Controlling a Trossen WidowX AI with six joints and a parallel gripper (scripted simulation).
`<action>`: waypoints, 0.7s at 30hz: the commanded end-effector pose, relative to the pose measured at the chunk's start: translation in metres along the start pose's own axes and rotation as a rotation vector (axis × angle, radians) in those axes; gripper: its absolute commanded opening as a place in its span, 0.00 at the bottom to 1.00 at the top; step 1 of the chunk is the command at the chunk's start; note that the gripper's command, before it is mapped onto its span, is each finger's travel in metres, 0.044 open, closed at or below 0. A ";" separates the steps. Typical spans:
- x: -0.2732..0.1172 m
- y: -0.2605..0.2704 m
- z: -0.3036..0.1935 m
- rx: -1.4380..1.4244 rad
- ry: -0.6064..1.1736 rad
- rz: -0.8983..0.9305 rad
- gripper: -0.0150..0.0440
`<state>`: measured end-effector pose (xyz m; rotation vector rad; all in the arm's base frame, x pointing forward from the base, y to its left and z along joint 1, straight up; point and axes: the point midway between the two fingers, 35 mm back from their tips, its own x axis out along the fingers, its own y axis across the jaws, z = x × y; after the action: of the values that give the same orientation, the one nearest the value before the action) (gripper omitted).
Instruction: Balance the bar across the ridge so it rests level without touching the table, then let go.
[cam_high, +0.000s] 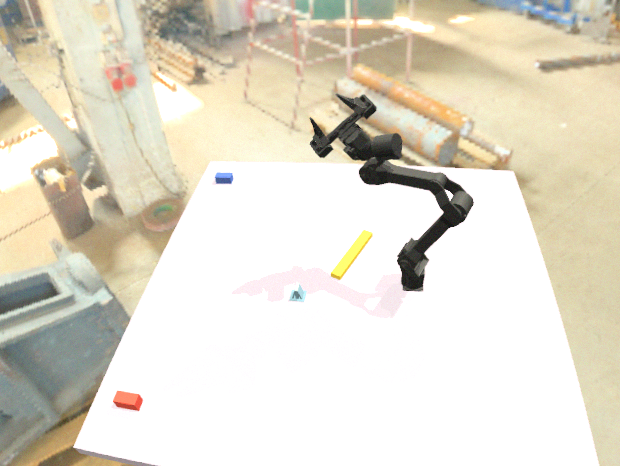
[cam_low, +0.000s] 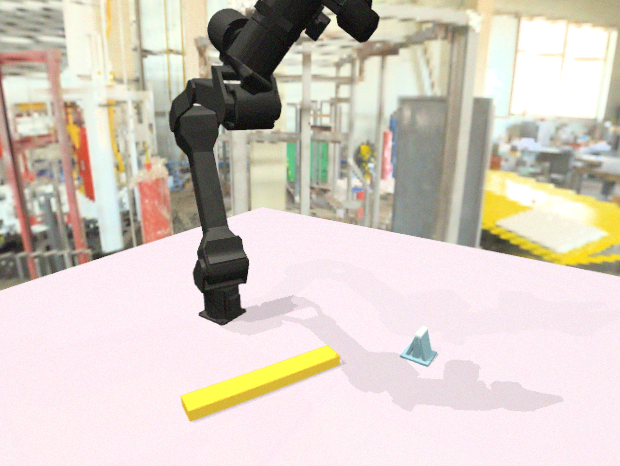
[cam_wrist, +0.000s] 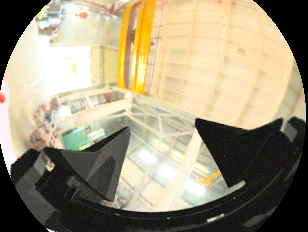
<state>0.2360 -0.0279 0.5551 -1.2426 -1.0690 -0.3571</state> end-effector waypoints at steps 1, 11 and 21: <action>0.000 0.001 -0.001 0.001 0.004 0.003 0.89; -0.008 0.047 -0.051 0.063 0.224 0.160 0.79; -0.034 0.101 -0.095 0.115 0.446 0.359 0.79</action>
<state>0.3244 -0.0801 0.4894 -1.1616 -0.5553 -0.2876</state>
